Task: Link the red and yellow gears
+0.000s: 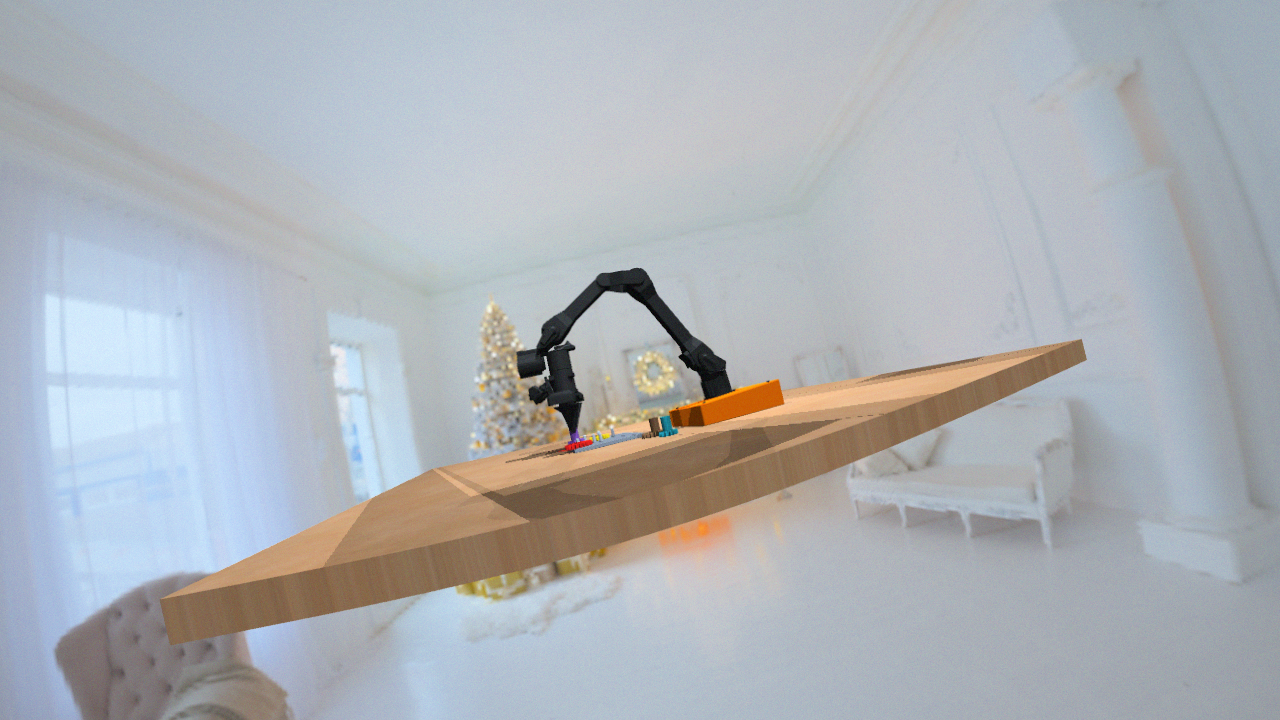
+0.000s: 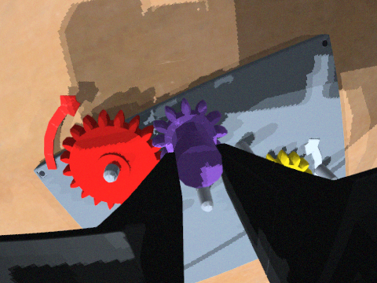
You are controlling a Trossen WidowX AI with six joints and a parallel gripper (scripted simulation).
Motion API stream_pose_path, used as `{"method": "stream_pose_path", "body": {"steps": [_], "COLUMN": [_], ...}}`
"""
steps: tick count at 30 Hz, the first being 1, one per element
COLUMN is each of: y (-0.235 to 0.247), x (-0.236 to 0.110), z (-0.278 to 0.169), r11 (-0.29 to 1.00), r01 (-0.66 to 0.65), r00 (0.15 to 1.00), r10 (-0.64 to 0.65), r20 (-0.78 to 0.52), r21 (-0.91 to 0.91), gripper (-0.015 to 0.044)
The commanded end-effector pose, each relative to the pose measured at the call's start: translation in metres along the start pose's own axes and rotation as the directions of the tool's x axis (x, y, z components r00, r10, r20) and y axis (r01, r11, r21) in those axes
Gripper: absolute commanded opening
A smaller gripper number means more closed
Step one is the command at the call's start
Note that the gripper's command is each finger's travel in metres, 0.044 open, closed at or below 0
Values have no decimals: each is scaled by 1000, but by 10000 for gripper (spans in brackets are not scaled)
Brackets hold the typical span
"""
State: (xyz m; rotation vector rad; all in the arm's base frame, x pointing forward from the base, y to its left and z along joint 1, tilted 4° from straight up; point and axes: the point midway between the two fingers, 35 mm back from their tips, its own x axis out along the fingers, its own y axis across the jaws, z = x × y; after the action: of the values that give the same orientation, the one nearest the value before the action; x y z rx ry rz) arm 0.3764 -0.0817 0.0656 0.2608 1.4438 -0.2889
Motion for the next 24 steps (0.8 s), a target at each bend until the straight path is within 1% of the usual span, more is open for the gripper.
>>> {"method": "stream_pose_path", "body": {"steps": [1,9,11,16,24], "y": [0,-1,-1,0,0], "x": [1,2,3,4,5], "z": [-1,0,0,0,-1], "r11": [995,952,947,960,995], "r01": [-1,-1,-1,-1,-1], "r00": [1000,1000,1000,1000,1000], "r10": [1,1,1,1,1], "r20": [-2,-2,-2,-2,-2], "r21": [-100,-306,-321,-279,-98], "gripper": [0,0,0,0,0]}}
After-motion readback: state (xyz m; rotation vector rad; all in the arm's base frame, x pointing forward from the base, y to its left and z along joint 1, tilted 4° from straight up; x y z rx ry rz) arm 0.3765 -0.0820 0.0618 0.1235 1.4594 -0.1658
